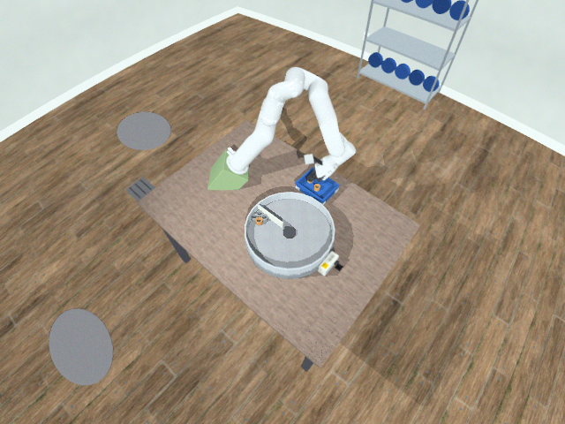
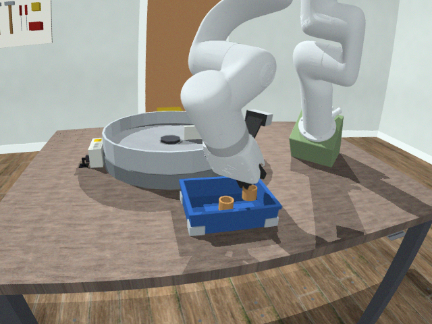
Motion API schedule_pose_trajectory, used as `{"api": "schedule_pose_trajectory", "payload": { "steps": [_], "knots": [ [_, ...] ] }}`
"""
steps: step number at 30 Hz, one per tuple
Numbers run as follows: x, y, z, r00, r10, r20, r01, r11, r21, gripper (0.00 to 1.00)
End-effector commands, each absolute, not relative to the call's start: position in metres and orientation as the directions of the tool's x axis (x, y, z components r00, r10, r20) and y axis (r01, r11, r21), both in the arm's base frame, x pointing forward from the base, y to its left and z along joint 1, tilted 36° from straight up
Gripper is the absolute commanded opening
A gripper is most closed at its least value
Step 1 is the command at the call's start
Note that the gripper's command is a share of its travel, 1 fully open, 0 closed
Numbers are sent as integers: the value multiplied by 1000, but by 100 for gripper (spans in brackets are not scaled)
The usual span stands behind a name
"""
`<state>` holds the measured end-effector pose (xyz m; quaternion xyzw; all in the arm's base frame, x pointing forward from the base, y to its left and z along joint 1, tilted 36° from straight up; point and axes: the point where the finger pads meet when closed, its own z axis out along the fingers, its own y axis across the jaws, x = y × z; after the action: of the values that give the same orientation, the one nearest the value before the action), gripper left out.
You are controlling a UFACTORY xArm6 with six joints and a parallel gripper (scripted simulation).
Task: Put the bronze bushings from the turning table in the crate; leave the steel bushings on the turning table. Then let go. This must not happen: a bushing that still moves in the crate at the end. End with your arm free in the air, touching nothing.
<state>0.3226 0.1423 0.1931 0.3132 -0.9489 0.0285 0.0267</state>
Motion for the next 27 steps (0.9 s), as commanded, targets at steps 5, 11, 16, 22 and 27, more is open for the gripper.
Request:
{"api": "schedule_pose_trajectory", "payload": {
  "steps": [5,11,16,22,27],
  "knots": [
    [330,147,184,-803,-593,65,-596,802,-38,0],
    [331,148,181,-803,-593,65,-596,802,-38,0],
    [332,148,180,-803,-593,65,-596,802,-38,0],
    [332,149,179,-803,-593,65,-596,802,-38,0],
    [332,149,179,-803,-593,65,-596,802,-38,0]
  ]
}}
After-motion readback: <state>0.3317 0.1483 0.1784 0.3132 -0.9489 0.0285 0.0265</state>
